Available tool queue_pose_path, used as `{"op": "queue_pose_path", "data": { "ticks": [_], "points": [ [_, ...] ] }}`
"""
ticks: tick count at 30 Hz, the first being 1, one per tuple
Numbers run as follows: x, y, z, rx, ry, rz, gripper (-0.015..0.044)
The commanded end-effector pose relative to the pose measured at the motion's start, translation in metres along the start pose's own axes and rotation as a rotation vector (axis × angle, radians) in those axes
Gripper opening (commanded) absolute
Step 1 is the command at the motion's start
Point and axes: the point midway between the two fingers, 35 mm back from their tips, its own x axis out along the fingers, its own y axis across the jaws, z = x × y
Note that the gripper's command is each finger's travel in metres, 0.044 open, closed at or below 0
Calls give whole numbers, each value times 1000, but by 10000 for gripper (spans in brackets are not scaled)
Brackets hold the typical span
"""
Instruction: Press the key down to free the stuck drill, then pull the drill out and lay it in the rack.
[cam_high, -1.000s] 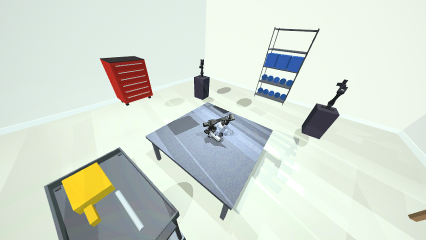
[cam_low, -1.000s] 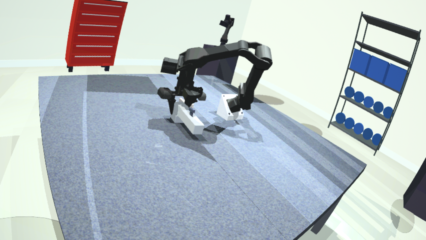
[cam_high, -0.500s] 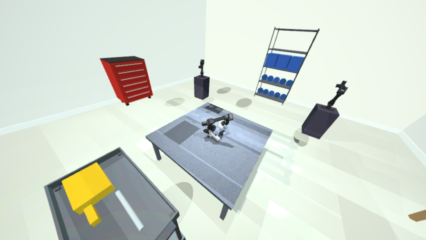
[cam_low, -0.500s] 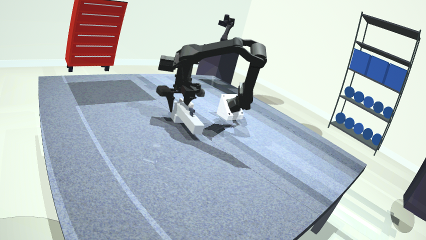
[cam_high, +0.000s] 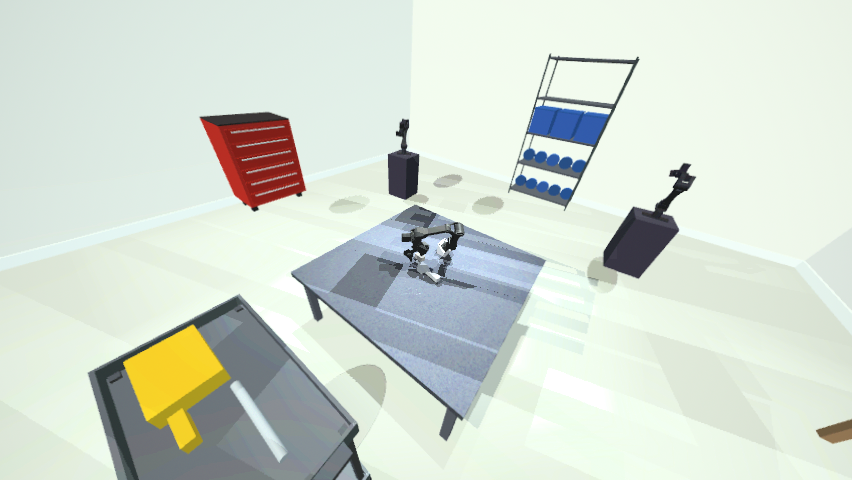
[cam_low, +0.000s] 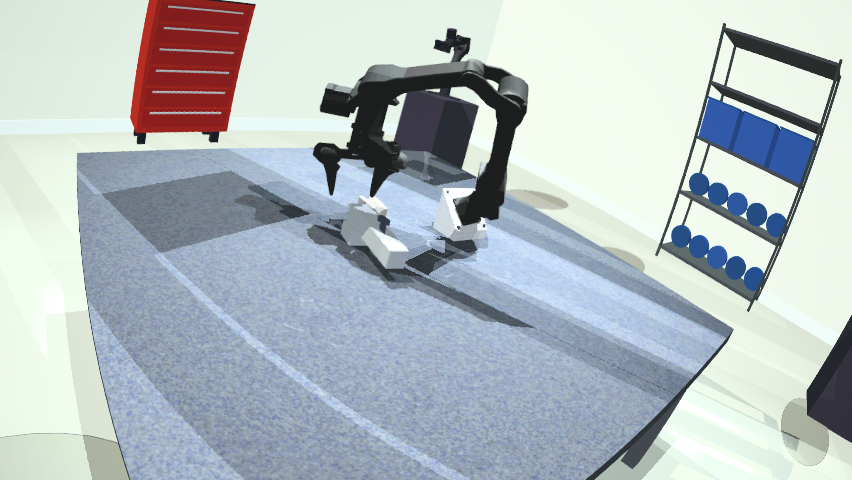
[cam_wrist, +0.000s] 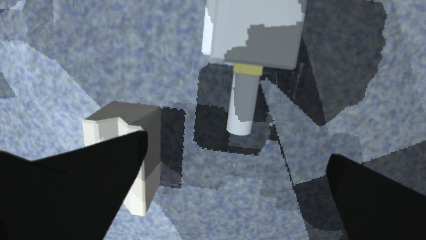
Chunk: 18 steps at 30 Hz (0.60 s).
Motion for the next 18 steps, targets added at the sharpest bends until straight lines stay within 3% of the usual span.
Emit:
{"op": "queue_pose_path", "data": {
  "ticks": [1, 18],
  "points": [
    [1, 0, 0, -6, 3, 2, 440],
    [27, -1, 7, -6, 3, 2, 440]
  ]
}}
